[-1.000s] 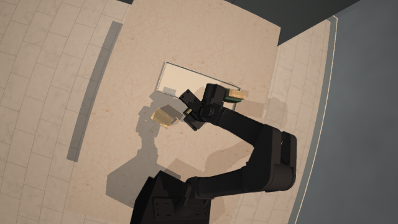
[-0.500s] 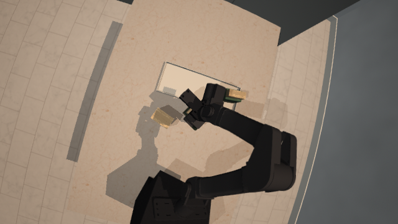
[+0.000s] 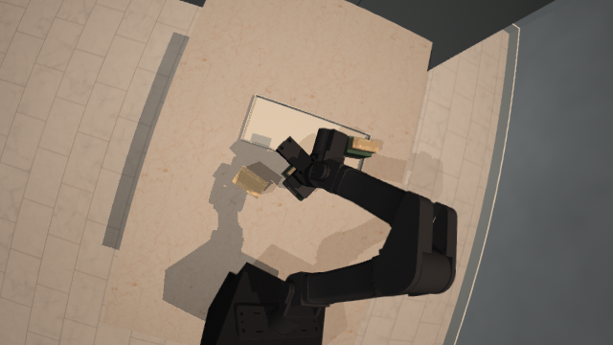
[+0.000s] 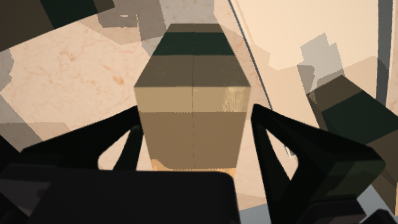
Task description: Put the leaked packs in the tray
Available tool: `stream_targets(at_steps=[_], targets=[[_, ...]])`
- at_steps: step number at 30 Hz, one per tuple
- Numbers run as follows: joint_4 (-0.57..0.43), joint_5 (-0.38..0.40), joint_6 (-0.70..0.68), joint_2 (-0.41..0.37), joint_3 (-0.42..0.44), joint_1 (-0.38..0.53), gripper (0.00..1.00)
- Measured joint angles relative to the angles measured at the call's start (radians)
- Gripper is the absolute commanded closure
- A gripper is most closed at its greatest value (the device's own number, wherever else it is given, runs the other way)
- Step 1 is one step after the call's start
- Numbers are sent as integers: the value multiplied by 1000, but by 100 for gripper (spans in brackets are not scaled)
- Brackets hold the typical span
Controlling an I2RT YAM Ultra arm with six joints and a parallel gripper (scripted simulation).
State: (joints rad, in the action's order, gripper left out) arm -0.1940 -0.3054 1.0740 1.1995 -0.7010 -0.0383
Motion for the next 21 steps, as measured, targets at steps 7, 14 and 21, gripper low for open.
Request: stream_targets(at_steps=[7,14,21], targets=[[0,0,0,0,0,0,74],[1,2,0,0,0,-1,74],[1,2,0,0,0,-1,74]])
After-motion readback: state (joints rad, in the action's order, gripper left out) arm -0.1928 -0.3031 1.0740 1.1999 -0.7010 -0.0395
